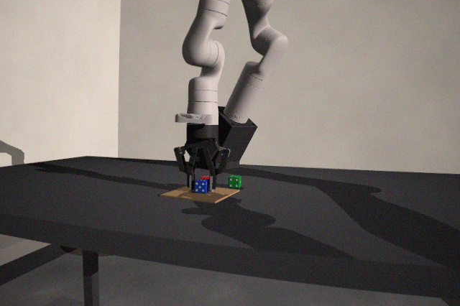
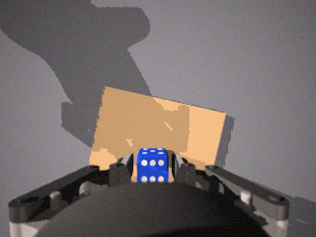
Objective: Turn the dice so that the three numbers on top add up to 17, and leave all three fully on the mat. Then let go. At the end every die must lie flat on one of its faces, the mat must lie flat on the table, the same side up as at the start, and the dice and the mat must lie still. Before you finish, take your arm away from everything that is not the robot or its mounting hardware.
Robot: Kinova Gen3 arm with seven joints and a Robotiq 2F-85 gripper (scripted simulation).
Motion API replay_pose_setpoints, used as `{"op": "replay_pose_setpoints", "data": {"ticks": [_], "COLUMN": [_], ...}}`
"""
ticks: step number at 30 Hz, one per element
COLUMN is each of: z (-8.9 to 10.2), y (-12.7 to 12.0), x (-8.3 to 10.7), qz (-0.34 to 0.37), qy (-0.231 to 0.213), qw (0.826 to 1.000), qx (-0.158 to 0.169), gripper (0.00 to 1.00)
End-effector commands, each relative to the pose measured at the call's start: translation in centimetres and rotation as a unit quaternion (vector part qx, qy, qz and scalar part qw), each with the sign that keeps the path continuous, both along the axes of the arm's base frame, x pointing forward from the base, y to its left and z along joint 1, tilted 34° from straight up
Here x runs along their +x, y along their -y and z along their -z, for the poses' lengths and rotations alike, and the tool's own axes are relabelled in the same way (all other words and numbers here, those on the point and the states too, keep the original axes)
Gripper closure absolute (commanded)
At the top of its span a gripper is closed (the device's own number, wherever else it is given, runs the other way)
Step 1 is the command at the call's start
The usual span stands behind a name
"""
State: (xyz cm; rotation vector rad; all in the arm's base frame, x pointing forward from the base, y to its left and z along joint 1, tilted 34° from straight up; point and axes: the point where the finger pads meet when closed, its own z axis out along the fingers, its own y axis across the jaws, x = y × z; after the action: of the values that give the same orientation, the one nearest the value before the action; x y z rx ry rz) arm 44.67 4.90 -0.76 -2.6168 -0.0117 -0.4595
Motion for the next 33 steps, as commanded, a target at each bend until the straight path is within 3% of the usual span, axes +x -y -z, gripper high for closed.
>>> {"op": "replay_pose_setpoints", "data": {"ticks": [1, 22, 33], "z": [0.0, -0.8, -2.2], "y": [0.1, 0.5, 1.3], "x": [0.0, -0.3, -0.8], "qz": [0.000, 0.000, 0.000], "qy": [0.000, 0.000, 0.001], "qw": [1.000, 1.000, 1.000], "qx": [0.000, 0.000, 0.000], "gripper": [0.54, 0.54, 0.54]}}
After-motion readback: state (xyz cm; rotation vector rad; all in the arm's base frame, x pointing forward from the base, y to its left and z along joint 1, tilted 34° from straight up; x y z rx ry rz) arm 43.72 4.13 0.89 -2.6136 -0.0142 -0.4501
